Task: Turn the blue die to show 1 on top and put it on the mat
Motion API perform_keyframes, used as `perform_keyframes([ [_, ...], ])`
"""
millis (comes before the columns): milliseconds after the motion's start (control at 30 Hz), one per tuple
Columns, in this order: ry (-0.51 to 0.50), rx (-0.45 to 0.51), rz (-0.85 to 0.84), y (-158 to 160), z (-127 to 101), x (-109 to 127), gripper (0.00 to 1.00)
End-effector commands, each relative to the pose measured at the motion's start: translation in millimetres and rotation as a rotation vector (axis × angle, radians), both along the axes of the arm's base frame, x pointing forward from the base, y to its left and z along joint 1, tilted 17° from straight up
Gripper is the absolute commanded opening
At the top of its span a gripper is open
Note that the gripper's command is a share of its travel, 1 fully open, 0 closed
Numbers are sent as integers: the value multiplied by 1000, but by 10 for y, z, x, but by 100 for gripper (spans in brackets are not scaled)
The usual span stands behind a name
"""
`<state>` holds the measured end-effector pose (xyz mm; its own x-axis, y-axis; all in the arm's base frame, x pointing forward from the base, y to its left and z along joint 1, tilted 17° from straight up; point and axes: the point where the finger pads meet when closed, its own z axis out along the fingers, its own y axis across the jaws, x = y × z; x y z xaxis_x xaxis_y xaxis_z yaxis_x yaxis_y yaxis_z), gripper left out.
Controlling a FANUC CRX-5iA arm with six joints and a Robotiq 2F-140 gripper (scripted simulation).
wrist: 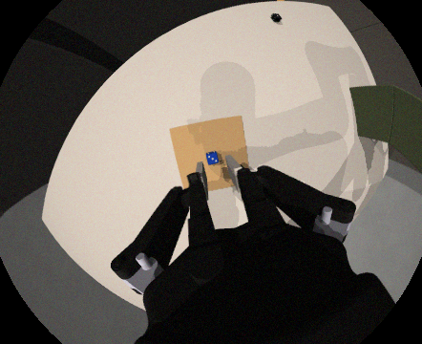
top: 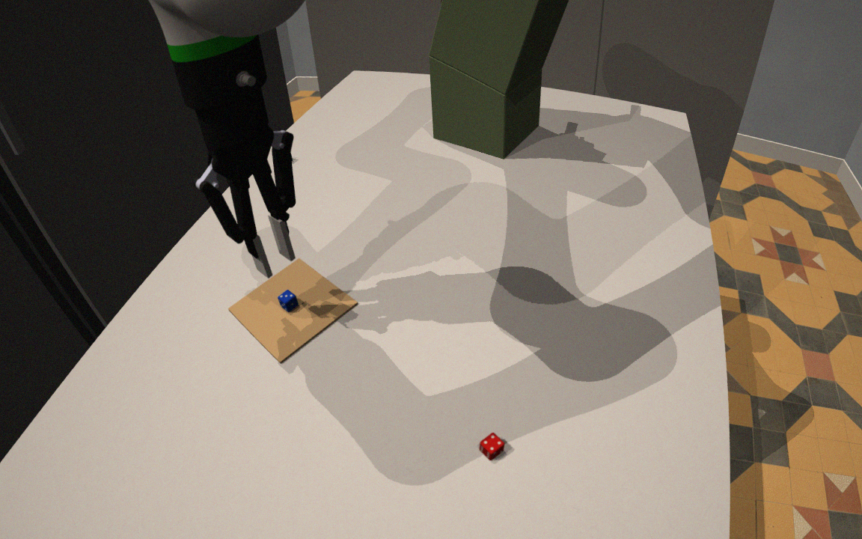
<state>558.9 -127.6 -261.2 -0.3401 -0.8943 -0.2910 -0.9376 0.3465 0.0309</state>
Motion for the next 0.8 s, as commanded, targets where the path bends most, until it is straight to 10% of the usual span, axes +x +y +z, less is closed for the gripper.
perform_keyframes([
  [0,0,0,0,-1,-4,2,29],
  [767,0,0,0,62,-218,22,29],
])
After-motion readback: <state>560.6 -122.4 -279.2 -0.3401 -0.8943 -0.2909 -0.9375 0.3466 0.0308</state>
